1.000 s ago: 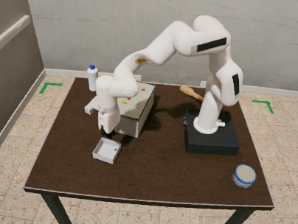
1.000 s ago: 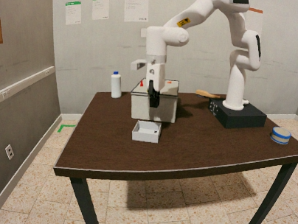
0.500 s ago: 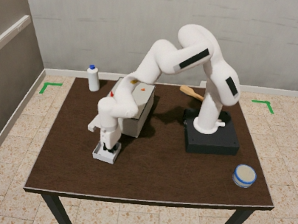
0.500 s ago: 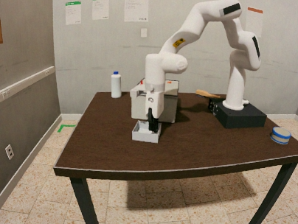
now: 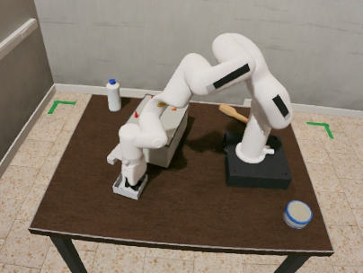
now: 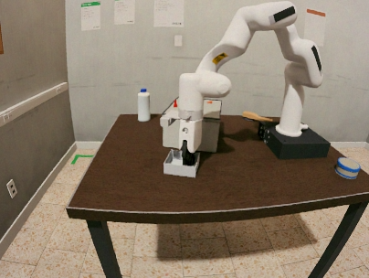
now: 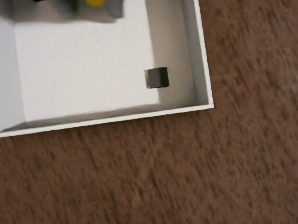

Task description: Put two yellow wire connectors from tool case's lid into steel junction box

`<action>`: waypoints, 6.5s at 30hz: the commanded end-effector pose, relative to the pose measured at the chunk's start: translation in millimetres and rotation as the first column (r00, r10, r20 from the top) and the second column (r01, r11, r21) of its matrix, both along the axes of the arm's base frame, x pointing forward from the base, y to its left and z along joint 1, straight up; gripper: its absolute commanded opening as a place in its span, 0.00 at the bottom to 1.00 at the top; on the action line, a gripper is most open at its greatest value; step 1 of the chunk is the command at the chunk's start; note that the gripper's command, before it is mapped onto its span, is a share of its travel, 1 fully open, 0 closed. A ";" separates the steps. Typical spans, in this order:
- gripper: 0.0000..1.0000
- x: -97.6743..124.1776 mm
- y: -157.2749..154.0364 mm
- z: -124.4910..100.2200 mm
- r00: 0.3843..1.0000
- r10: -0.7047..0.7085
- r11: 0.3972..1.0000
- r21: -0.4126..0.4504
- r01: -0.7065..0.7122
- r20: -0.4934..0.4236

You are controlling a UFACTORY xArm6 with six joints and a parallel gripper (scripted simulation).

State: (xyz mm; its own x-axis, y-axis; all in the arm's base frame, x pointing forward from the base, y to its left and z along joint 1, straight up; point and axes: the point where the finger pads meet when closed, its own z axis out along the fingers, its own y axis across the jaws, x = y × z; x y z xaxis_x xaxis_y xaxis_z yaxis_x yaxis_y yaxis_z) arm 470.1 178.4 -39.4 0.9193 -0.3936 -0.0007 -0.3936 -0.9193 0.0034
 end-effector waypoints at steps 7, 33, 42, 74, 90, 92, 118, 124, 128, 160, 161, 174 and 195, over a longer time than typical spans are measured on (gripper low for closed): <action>0.30 1.5 0.6 1.2 1.000 0.000 1.000 0.001 0.000 0.004; 0.30 1.5 0.6 1.2 1.000 0.000 1.000 0.001 0.000 0.004; 0.30 1.5 0.6 1.2 1.000 0.000 1.000 0.001 0.000 0.004; 0.30 1.2 0.9 187.4 1.000 0.000 1.000 0.001 0.000 0.004; 0.30 1.2 0.9 198.8 1.000 0.000 1.000 0.001 0.000 0.004; 0.30 1.2 0.9 198.8 1.000 0.000 1.000 0.001 0.000 0.004; 0.30 9.3 -70.7 193.9 0.851 0.526 0.851 0.001 -0.526 0.003; 0.30 9.6 -93.9 192.2 0.742 0.671 0.742 0.000 -0.671 0.002; 0.30 9.2 -108.7 191.1 0.659 0.752 0.659 0.000 -0.752 0.002; 0.30 1.9 -172.3 183.2 0.208 0.978 0.208 0.001 -0.978 0.001; 0.30 1.9 -172.4 177.8 0.208 0.978 0.208 0.001 -0.978 0.001; 0.30 2.2 -173.0 146.2 0.208 0.978 0.208 0.001 -0.978 0.001; 0.30 3.6 -173.0 146.2 0.208 0.978 0.208 0.001 -0.978 0.001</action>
